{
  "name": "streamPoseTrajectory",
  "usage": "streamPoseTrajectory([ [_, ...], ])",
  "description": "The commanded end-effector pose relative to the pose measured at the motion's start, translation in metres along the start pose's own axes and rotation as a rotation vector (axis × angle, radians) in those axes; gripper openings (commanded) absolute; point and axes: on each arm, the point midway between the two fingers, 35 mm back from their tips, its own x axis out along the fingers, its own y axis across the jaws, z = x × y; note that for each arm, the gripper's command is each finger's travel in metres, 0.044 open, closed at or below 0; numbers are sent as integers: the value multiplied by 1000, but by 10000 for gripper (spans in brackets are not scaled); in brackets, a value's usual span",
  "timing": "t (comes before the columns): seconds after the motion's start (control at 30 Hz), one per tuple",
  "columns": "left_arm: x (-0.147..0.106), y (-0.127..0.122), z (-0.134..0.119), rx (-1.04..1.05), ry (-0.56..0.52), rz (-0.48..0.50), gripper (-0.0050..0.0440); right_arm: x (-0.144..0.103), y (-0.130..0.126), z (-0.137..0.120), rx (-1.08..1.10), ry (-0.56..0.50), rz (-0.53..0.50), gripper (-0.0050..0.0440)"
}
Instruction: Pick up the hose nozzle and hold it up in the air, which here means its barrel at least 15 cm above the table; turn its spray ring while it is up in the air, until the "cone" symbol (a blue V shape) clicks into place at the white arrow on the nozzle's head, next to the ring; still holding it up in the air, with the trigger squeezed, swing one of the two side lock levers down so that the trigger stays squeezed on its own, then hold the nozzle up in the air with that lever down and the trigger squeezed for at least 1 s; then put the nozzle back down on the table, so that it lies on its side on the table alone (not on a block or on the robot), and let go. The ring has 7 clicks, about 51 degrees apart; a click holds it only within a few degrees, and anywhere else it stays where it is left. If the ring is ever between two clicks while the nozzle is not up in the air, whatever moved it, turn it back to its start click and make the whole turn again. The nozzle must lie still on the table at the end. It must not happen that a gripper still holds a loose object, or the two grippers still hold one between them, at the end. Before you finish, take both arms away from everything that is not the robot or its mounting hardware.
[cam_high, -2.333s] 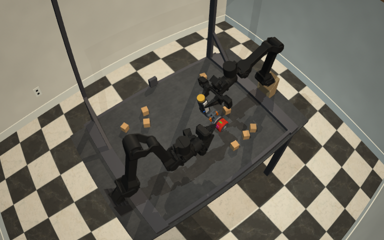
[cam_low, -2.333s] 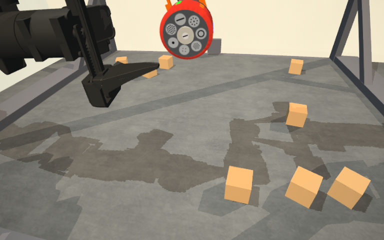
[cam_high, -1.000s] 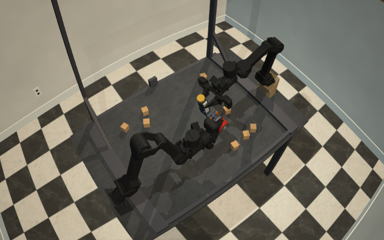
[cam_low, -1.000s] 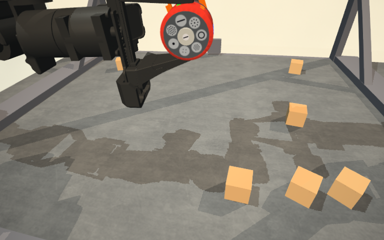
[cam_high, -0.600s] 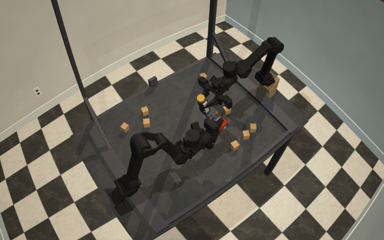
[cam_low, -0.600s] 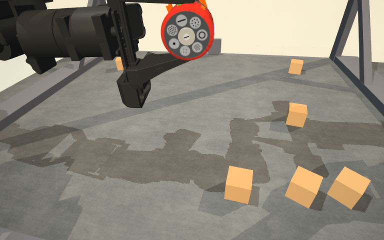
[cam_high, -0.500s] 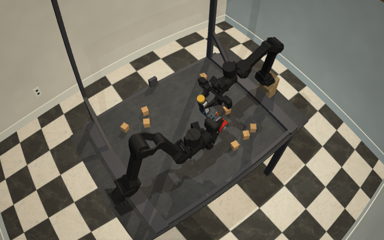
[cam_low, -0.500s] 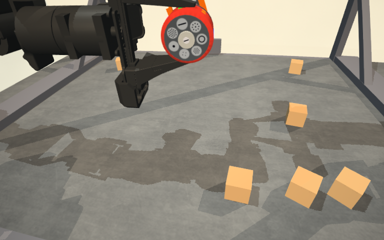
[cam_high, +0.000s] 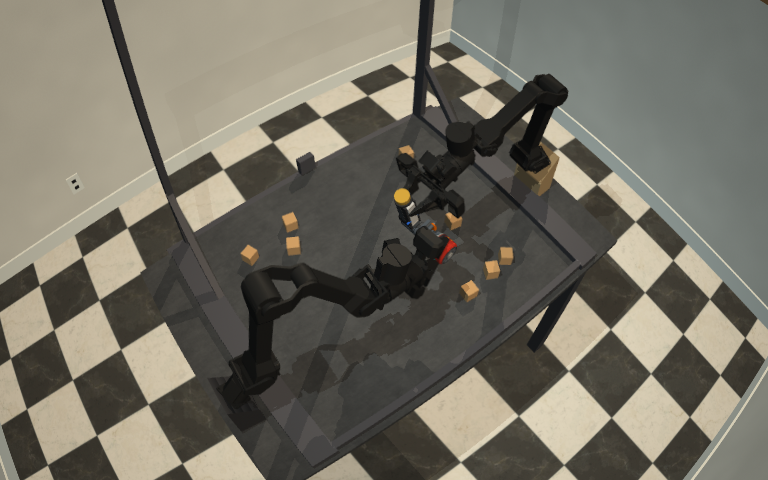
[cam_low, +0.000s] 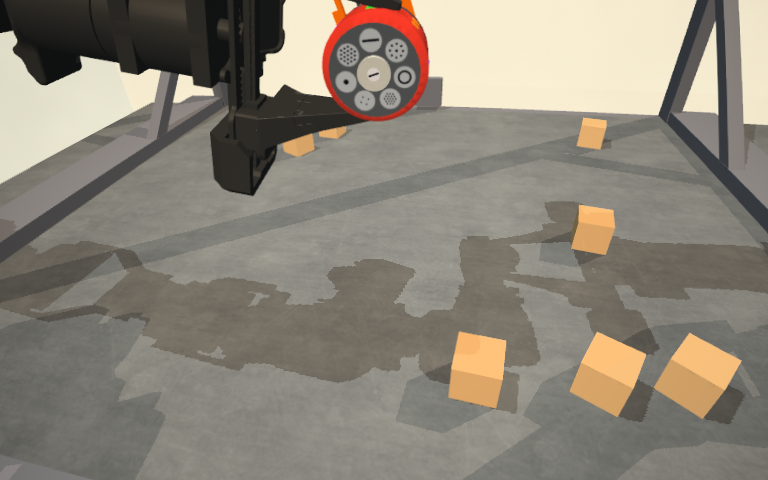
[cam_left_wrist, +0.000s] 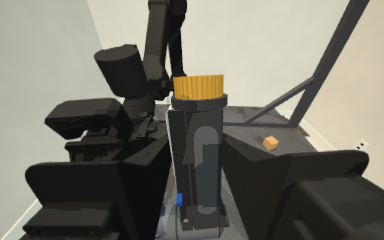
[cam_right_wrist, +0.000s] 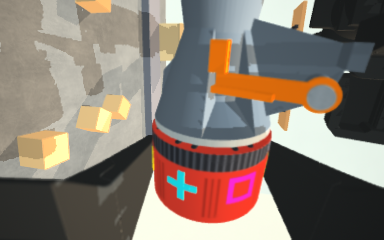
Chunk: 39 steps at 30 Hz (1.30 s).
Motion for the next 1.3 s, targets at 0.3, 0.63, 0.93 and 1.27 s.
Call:
streamPoseTrajectory([
  [0.3, -6, 1, 23, 0, -60, -1, 170, -1, -14, 0, -7, 2, 57, 0],
  [0.63, -6, 1, 23, 0, -60, -1, 170, 0, -16, 0, -6, 2, 184, 0],
  [0.93, -6, 1, 23, 0, -61, -1, 170, 0, -17, 0, -5, 3, 222, 414],
  [1.27, -6, 1, 23, 0, -61, -1, 170, 0, -17, 0, -5, 3, 222, 414],
])
